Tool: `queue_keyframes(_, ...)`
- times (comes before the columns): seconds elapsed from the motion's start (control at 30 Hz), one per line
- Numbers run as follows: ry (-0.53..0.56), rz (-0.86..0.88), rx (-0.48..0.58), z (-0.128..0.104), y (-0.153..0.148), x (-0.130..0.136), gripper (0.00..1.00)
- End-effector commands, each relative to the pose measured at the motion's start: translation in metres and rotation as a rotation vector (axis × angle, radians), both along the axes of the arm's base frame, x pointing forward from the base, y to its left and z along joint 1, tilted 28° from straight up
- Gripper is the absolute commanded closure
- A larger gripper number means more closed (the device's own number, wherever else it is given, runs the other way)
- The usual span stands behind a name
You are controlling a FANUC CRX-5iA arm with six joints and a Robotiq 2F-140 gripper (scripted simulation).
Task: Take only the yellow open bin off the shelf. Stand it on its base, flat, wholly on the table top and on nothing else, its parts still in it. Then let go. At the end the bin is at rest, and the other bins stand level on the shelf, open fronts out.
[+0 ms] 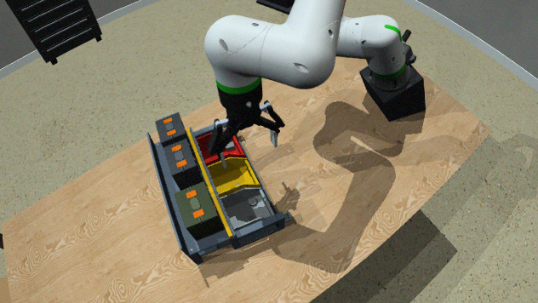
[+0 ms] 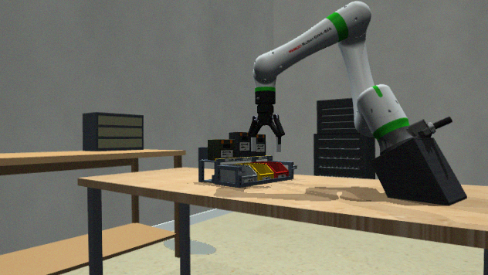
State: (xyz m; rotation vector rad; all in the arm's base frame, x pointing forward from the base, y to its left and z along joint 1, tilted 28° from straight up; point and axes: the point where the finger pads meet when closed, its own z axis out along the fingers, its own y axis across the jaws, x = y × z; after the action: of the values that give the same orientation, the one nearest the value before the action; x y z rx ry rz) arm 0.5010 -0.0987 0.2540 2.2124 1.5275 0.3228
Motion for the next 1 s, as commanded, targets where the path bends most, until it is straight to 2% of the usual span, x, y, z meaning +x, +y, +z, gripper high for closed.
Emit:
queue_keyframes(0.0, 0.000, 0.000, 0.000, 0.0002, 0.0001, 0.0001, 0.00)
queue_keyframes(0.57, 0.000, 0.000, 0.000, 0.0003, -0.0011, -0.0008, 0.00)
queue_keyframes(0.73, 0.056, 0.229, -0.110, 0.0004, -0.0028, -0.0021, 0.00)
queue_keyframes(0.97, 0.056, 0.229, -0.110, 0.0004, -0.0028, -0.0021, 0.00)
